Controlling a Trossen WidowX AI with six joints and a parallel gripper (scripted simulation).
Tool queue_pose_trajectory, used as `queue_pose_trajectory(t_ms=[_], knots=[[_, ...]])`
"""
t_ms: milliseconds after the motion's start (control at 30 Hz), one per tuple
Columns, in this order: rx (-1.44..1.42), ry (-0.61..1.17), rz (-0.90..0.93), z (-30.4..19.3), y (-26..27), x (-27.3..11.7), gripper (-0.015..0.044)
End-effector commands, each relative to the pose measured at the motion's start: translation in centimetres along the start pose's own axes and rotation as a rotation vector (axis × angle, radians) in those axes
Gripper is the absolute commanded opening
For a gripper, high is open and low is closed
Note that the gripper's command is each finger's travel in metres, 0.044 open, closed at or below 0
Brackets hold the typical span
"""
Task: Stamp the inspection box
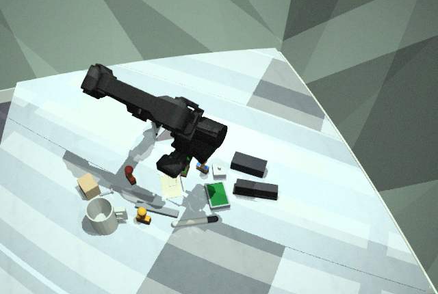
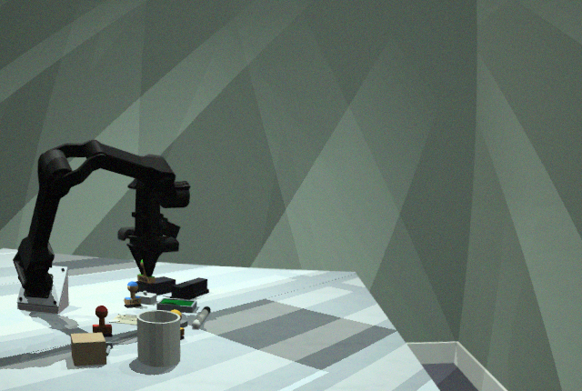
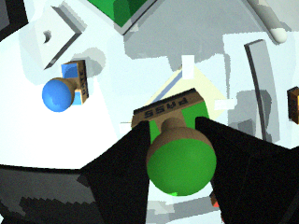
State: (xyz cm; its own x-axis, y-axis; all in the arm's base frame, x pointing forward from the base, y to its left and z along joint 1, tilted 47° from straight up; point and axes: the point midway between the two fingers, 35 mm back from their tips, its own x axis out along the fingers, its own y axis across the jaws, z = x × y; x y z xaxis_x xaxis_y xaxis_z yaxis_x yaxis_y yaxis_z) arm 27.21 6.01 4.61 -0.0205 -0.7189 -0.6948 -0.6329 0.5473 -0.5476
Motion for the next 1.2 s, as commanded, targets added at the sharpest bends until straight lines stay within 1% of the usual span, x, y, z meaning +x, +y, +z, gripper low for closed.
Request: queue_pose_trajectory(t_ms=[0, 233, 1167], knots=[[-0.126, 0.001, -0.004, -1.8, -0.2, 0.2, 0.0], [-0.343, 0.004, -0.003, -4.6, -0.1, 0.7, 0.0], [-0.351, 0.002, -0.004, -4.5, -0.2, 2.3, 0.0]])
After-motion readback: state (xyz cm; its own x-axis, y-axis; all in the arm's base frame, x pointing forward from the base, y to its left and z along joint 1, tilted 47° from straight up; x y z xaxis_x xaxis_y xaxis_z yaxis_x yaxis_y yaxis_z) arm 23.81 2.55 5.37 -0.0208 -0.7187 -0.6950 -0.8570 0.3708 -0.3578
